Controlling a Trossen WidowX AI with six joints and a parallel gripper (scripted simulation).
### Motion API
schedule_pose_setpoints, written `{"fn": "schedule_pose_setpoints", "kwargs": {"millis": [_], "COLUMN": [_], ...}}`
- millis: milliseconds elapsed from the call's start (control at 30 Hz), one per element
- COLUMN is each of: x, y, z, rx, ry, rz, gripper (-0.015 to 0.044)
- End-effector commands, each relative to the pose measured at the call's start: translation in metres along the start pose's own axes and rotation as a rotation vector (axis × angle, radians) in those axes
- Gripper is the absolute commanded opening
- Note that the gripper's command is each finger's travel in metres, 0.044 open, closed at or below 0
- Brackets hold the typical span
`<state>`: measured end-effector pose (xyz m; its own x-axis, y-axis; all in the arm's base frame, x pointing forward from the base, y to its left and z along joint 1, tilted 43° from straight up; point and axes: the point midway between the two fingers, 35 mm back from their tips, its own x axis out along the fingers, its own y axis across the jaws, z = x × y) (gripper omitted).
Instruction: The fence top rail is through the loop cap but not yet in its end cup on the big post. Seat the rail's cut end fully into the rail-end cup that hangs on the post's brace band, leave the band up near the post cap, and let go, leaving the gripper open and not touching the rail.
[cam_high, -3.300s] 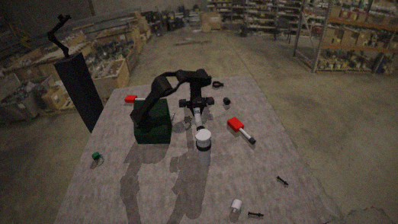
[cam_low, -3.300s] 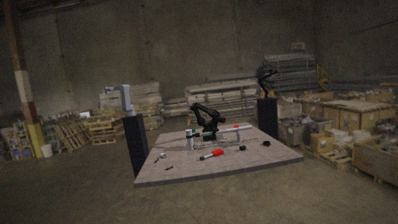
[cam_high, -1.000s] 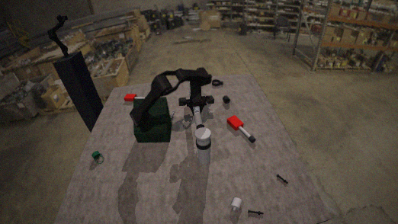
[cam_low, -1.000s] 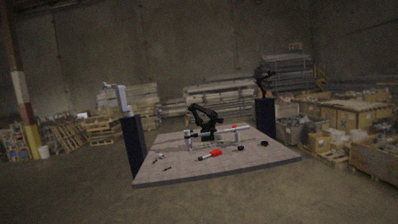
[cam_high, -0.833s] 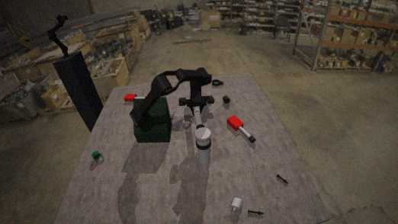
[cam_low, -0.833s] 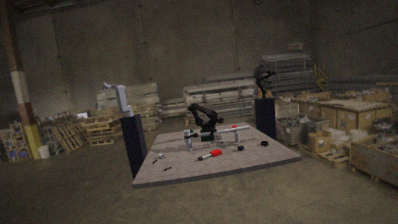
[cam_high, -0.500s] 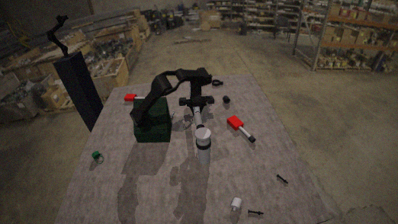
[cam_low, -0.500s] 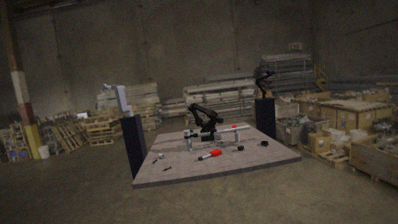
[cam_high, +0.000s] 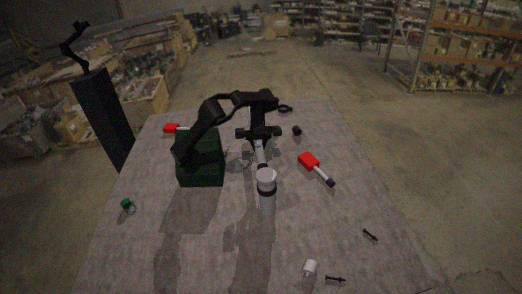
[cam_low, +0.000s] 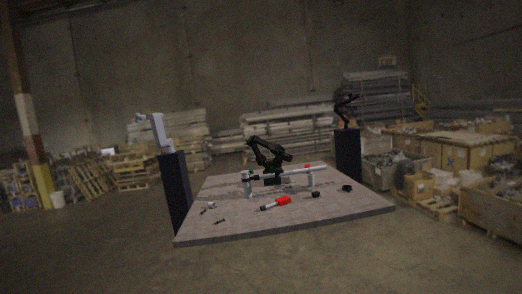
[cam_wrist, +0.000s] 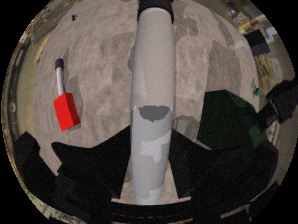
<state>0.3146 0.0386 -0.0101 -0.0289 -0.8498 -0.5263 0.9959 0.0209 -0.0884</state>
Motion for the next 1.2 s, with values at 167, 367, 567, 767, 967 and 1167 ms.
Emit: {"fn": "schedule_pose_setpoints", "kwargs": {"millis": [167, 367, 567, 767, 967, 1167], "x": [-0.004, -0.003, -0.003, -0.002, -0.001, 0.000], "y": [0.005, 0.005, 0.005, 0.005, 0.005, 0.005], "z": [0.008, 0.010, 0.012, 0.014, 0.016, 0.018], "rx": [0.012, 0.012, 0.012, 0.012, 0.012, 0.012], "ry": [-0.002, -0.002, -0.002, -0.002, -0.002, -0.002], "rz": [0.019, 0.019, 0.019, 0.019, 0.019, 0.019], "gripper": [0.0000, 0.0000, 0.0000, 0.0000, 0.0000, 0.0000]}}
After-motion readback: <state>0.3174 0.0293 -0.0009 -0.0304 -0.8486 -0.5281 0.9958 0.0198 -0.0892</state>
